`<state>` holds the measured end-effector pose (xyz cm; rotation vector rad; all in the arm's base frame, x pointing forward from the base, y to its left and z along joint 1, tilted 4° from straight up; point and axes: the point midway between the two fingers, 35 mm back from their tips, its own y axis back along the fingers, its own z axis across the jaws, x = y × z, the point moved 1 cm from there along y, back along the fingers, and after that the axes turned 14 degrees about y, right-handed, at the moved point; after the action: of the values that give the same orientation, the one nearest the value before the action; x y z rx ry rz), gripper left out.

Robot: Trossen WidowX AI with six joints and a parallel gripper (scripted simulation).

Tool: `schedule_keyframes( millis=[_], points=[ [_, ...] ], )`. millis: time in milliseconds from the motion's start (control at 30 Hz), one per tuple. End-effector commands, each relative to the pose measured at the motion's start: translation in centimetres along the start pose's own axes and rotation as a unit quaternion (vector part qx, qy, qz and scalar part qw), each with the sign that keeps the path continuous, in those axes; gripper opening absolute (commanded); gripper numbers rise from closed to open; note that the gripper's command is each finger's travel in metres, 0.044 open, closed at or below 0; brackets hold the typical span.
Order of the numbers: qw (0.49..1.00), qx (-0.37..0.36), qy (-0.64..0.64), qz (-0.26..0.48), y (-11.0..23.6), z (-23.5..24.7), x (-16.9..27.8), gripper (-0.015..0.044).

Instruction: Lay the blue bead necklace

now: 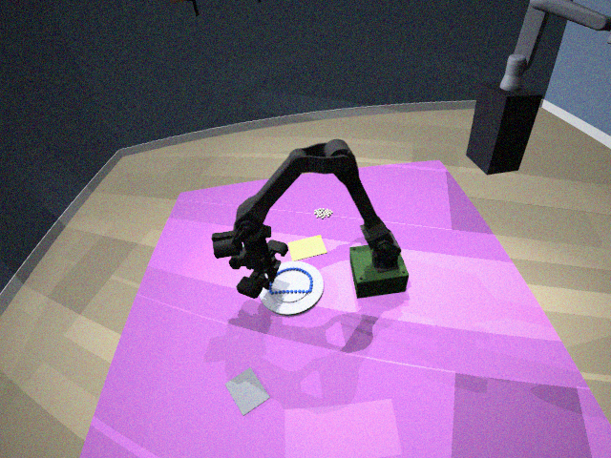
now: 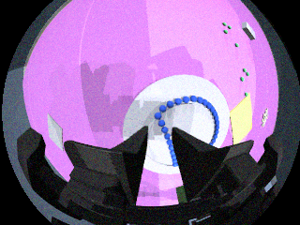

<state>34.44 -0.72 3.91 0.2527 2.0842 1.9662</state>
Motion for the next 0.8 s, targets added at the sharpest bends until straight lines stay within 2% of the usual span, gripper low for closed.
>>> schedule_keyframes(
  millis=[0,100,267,767],
  points=[
    [1.000,0.003,-0.009,0.003,-0.7,0.0,-0.1,0.0120],
    [1.000,0.003,-0.009,0.003,-1.8,-0.1,-0.1,0.0120],
    [1.000,-0.001,-0.005,-0.004,-1.0,0.1,-0.4,0.0120],
    [1.000,0.002,-0.008,0.001,-3.3,0.0,-0.2,0.0120]
  ],
)
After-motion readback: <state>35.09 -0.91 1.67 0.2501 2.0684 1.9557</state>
